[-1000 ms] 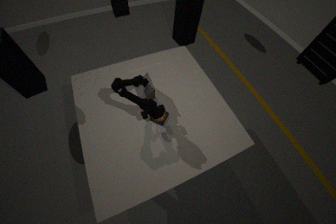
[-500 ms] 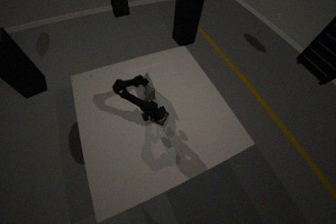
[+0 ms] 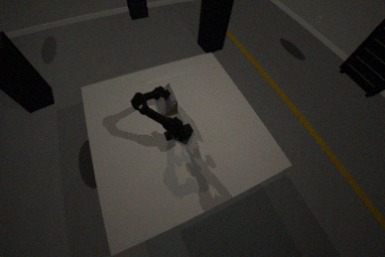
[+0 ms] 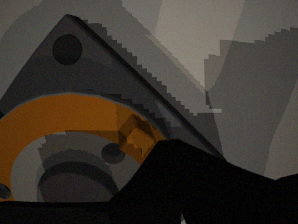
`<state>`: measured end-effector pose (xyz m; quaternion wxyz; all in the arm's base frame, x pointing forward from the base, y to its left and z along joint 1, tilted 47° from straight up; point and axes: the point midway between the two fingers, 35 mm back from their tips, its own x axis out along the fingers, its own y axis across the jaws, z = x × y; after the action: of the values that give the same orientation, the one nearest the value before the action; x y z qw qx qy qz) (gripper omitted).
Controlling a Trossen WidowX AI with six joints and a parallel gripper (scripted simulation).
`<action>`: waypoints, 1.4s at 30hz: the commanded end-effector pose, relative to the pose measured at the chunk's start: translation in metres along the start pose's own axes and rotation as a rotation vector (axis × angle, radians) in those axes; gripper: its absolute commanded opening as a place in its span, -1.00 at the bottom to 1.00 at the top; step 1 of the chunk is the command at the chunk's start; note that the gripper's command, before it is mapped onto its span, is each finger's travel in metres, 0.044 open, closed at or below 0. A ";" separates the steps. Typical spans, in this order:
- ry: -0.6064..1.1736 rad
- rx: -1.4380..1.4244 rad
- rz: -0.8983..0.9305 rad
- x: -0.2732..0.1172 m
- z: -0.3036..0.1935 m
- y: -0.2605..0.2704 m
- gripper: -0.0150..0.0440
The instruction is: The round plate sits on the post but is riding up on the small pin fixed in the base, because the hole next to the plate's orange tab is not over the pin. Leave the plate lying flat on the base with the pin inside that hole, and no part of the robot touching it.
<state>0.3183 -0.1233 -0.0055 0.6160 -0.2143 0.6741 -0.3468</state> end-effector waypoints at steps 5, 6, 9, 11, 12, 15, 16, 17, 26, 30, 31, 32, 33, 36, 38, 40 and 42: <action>0.002 0.000 0.001 0.000 0.008 0.007 -0.49; 0.002 0.000 0.001 0.000 0.009 0.008 -0.49; 0.002 0.001 0.001 -0.001 0.011 0.010 -0.49; 0.002 0.001 0.001 -0.001 0.013 0.013 -0.49; 0.002 0.001 0.002 -0.001 0.014 0.014 -0.49; 0.002 0.001 0.002 -0.002 0.017 0.017 -0.49; 0.002 0.001 0.002 -0.002 0.017 0.018 -0.49; 0.002 0.001 0.002 -0.002 0.018 0.020 -0.49; 0.002 0.001 0.002 -0.003 0.023 0.031 -0.49; 0.002 0.001 0.002 -0.003 0.024 0.036 -0.49; 0.002 0.001 0.002 -0.004 0.024 0.037 -0.49; 0.001 0.001 0.003 -0.004 0.024 0.038 -0.49; 0.001 0.001 0.003 -0.004 0.024 0.039 -0.49; 0.001 0.001 0.003 -0.004 0.025 0.043 -0.49; 0.001 0.001 0.003 -0.004 0.025 0.046 -0.49; 0.001 0.001 0.003 -0.005 0.025 0.049 -0.49; 0.001 0.001 0.003 -0.005 0.024 0.051 -0.49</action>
<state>0.3502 -0.0936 -0.0350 0.6178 -0.2138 0.6724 -0.3471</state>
